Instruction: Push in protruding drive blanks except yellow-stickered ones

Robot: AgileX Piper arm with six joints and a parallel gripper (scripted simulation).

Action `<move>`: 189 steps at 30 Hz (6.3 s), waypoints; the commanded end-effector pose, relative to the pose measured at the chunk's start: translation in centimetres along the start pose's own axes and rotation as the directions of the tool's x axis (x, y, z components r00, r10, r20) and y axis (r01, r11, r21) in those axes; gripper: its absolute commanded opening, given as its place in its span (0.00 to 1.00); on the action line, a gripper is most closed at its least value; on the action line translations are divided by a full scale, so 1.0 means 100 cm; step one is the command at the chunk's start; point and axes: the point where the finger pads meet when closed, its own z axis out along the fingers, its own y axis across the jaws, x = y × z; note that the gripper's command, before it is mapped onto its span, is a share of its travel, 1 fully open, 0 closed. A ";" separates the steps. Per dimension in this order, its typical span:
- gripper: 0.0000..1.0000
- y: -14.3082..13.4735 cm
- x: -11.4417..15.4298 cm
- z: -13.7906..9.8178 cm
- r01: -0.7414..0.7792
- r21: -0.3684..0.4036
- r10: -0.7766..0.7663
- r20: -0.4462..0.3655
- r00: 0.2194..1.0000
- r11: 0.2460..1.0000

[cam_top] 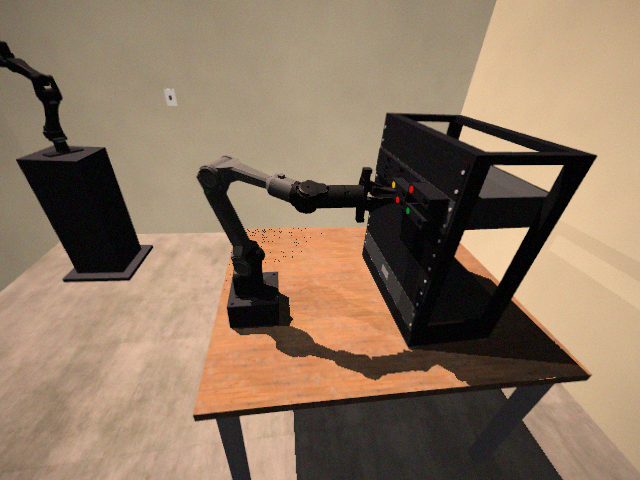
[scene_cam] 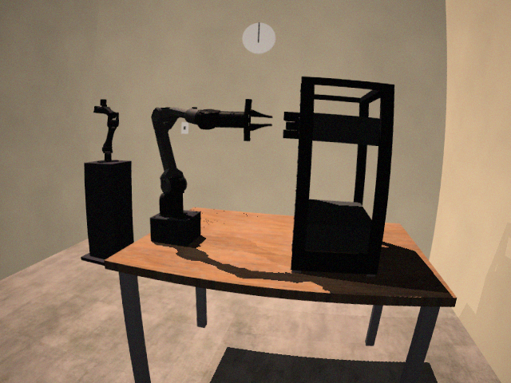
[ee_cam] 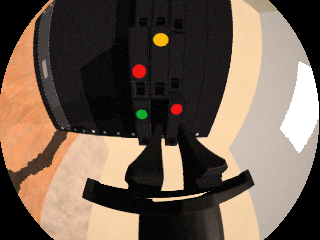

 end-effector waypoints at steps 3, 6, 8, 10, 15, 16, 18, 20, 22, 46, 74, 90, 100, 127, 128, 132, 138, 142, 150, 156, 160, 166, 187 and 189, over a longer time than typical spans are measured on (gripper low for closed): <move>0.00 0.000 0.000 0.001 0.000 0.001 0.000 0.001 1.000 1.000; 0.00 0.000 0.000 0.001 0.000 0.001 0.000 0.001 1.000 1.000; 0.00 0.000 0.000 0.001 0.000 0.001 0.000 0.001 1.000 1.000; 0.00 0.000 0.000 0.001 0.000 0.001 0.000 0.001 1.000 1.000; 0.00 0.000 -0.001 0.000 0.000 0.001 0.000 0.001 1.000 1.000; 0.00 0.001 -0.002 0.000 0.000 0.001 0.000 0.001 1.000 1.000; 0.00 0.003 -0.006 -0.001 0.000 0.001 0.000 0.001 1.000 1.000; 0.00 0.006 -0.011 -0.004 0.000 0.001 0.000 0.001 1.000 1.000; 0.00 0.010 -0.019 -0.007 0.000 0.001 0.000 0.001 1.000 1.000; 0.00 0.040 -0.072 -0.027 0.000 0.001 0.000 0.001 1.000 1.000; 0.00 0.041 -0.074 0.039 0.000 0.001 0.000 0.001 1.000 1.000; 0.00 0.040 -0.074 0.038 0.000 0.001 0.000 0.001 1.000 1.000; 0.00 0.040 -0.074 0.038 0.000 0.001 0.000 0.001 1.000 1.000; 0.00 0.040 -0.074 0.054 0.000 0.001 0.000 0.001 1.000 1.000; 0.00 0.040 -0.074 0.054 0.000 0.001 0.000 0.001 1.000 1.000; 0.00 0.041 -0.074 0.058 0.000 0.001 0.000 0.001 1.000 1.000; 0.00 0.041 -0.074 0.058 0.000 0.001 0.000 0.001 1.000 1.000; 0.00 0.041 -0.074 0.060 0.000 0.001 0.000 0.001 1.000 1.000; 0.00 0.043 -0.074 0.068 0.000 0.001 0.000 0.001 1.000 1.000; 0.00 0.043 -0.074 0.068 0.000 0.001 0.000 0.001 1.000 1.000; 0.00 0.044 -0.074 0.070 0.000 0.001 0.000 0.001 1.000 1.000; 0.00 0.045 -0.074 0.072 0.000 0.001 0.000 0.001 1.000 1.000; 0.00 0.047 -0.073 0.075 0.000 0.001 0.000 0.001 1.000 1.000; 0.00 0.047 -0.073 0.075 0.000 0.001 0.000 0.001 1.000 1.000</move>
